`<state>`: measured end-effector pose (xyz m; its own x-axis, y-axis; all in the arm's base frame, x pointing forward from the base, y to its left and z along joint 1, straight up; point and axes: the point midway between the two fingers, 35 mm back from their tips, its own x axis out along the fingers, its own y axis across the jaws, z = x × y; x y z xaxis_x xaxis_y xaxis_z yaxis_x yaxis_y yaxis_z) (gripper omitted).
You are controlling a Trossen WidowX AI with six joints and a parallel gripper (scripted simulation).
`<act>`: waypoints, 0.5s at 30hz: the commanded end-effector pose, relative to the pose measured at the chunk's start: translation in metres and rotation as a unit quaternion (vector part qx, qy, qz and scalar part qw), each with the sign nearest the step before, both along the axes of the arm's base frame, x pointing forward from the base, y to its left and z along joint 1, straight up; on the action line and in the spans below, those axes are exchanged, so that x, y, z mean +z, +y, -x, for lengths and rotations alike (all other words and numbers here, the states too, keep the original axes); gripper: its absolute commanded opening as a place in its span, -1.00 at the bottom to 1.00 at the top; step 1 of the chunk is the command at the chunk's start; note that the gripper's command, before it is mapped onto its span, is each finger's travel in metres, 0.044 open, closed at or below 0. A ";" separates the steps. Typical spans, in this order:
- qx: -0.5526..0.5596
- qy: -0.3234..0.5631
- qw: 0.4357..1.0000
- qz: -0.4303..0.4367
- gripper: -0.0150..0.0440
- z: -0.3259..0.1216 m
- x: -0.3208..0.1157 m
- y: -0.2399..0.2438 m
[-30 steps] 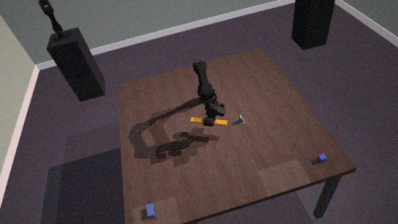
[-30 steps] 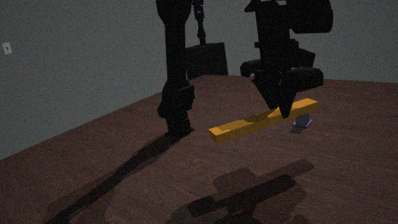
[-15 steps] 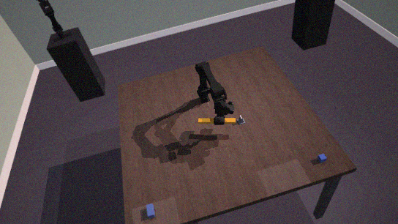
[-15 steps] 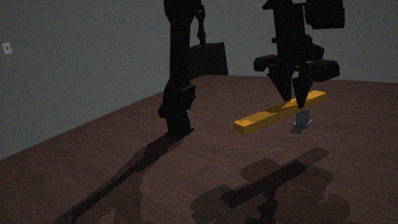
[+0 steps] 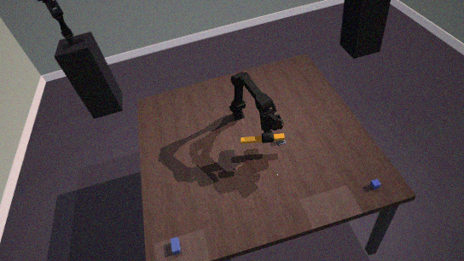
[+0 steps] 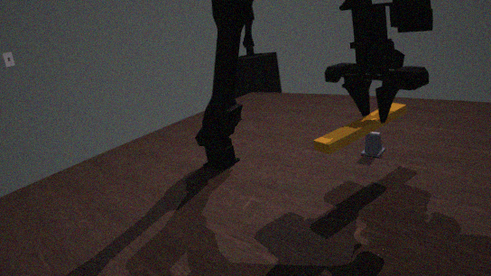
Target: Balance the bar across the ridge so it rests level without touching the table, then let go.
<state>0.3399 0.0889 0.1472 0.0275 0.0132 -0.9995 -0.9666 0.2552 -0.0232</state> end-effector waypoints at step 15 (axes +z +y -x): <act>0.071 -0.001 0.997 0.002 -0.49 0.013 0.001 0.070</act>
